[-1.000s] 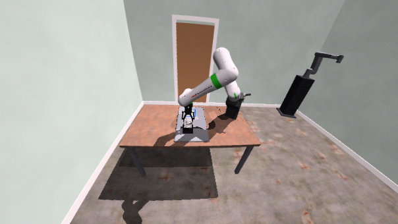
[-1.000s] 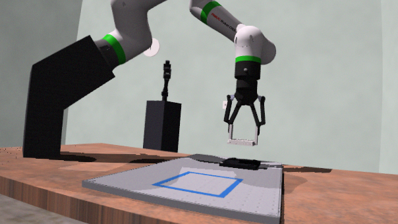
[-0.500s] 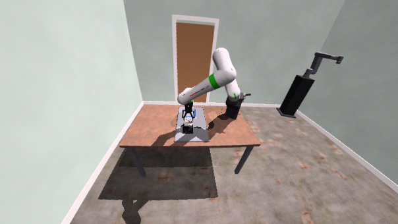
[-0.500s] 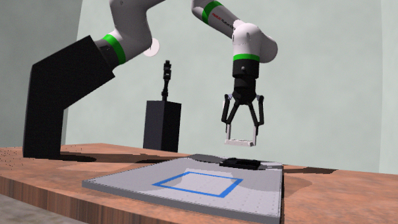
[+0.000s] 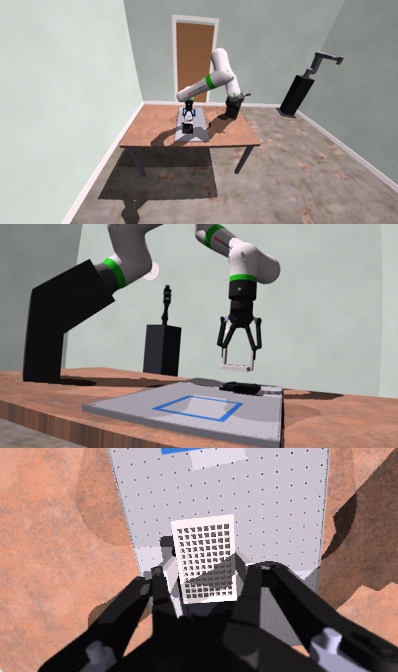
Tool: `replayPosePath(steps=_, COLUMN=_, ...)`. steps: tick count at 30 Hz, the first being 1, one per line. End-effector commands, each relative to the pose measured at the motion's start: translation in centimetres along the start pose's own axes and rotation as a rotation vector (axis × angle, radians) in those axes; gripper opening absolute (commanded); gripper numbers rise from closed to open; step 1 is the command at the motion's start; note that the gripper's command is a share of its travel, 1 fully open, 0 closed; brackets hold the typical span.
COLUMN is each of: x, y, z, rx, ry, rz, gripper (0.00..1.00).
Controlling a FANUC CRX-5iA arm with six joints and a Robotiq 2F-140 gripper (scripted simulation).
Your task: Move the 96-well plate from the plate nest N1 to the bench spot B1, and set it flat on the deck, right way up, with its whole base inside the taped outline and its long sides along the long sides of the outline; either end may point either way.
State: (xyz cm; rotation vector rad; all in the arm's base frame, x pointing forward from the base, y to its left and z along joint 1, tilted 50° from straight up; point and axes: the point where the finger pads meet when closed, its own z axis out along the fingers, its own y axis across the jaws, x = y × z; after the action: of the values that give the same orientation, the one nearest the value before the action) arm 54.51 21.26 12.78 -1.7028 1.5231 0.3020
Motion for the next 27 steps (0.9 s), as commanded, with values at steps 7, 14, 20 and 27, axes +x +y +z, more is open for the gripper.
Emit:
replayPosePath(steps=7, x=2.3, y=0.1, z=0.1, rx=0.0, ry=0.0, rz=0.0, gripper=0.0)
replayPosePath(steps=14, x=4.6, y=0.3, z=0.1, rx=0.0, ry=0.0, rz=0.0, gripper=0.0)
replayPosePath(steps=20, x=6.6, y=0.4, z=0.2, rx=0.0, ry=0.0, rz=0.0, gripper=0.0)
replayPosePath(steps=27, x=8.3, y=0.5, z=0.3, rx=0.0, ry=0.0, rz=0.0, gripper=0.0)
